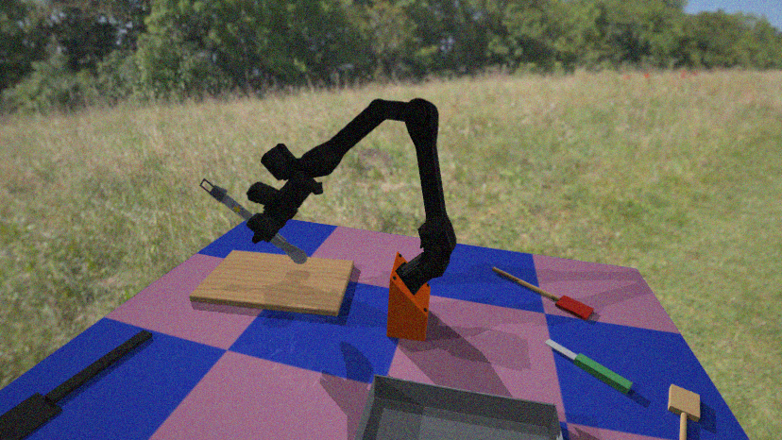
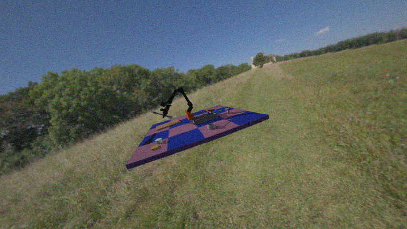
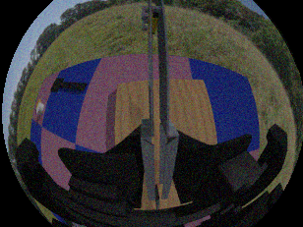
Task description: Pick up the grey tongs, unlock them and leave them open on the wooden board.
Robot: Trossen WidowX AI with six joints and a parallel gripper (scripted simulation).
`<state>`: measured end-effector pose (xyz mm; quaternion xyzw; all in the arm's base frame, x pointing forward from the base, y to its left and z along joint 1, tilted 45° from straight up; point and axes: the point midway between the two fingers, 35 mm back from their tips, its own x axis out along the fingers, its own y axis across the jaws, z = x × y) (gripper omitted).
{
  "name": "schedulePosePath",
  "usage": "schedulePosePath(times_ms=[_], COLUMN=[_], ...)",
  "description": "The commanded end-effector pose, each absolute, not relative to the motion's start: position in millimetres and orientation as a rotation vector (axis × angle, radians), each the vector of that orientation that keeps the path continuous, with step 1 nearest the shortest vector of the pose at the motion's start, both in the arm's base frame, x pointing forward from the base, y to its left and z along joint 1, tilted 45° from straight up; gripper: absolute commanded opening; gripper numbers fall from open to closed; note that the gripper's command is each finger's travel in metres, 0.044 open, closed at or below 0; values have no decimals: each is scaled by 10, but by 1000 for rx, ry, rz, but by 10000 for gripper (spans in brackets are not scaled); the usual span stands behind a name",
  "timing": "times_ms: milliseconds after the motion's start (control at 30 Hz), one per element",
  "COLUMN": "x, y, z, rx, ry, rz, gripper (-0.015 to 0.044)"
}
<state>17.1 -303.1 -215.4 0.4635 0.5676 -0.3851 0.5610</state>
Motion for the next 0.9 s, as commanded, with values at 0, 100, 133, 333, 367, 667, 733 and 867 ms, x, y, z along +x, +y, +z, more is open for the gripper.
schedulePosePath(times_ms=[0, 100, 133, 333, 367, 667, 733, 867], x=[178, 174, 173, 164, 163, 153, 151, 147], y=[-3068, -3057, -3053, -3023, -3017, -2955, -2939, -2902], z=[-2097, -2070, -2060, -1987, -1973, -1818, -1778, -1689], rx=[1042, 1014, 1004, 945, 935, 841, 819, 775], ry=[1277, 1240, 1229, 1161, 1150, 1052, 1031, 989], rz=[-931, -949, -954, -986, -991, -1034, -1043, -1061], gripper=[-150, -150, -150, -150, -150, -150, -150, -150])
